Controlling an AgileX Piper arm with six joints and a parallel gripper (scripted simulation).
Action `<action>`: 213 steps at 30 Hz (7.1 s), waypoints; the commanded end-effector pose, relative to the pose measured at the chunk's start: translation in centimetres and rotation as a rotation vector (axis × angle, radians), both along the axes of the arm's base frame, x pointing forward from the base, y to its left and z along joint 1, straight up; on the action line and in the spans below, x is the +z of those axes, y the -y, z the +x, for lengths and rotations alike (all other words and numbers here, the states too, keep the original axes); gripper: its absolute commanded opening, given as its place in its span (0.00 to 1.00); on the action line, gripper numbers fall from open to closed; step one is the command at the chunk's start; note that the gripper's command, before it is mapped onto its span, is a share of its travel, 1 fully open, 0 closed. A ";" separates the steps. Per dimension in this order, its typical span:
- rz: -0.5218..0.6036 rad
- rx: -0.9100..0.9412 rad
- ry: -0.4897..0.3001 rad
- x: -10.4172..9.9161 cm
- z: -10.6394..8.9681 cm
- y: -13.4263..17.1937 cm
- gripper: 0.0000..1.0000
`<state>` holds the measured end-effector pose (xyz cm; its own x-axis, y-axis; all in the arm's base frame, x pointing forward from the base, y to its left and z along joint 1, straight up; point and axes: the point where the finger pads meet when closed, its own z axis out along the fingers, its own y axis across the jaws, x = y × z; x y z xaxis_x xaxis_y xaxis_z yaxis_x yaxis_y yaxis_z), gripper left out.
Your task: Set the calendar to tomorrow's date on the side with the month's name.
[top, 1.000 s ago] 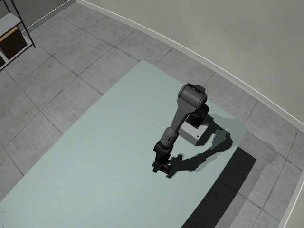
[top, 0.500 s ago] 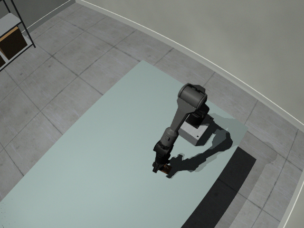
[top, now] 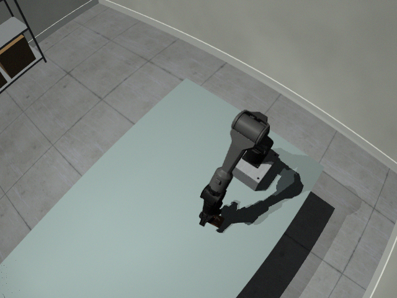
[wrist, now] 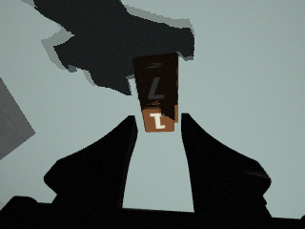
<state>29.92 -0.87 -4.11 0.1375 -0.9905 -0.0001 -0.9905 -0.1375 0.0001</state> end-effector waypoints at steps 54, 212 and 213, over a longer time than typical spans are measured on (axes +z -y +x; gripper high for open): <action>0.000 0.000 0.001 -2.5 0.0 0.0 0.64; 0.001 -1.571 0.002 -3.0 1.3 9.3 0.38; 0.001 -1.571 0.002 -3.0 1.3 9.3 0.38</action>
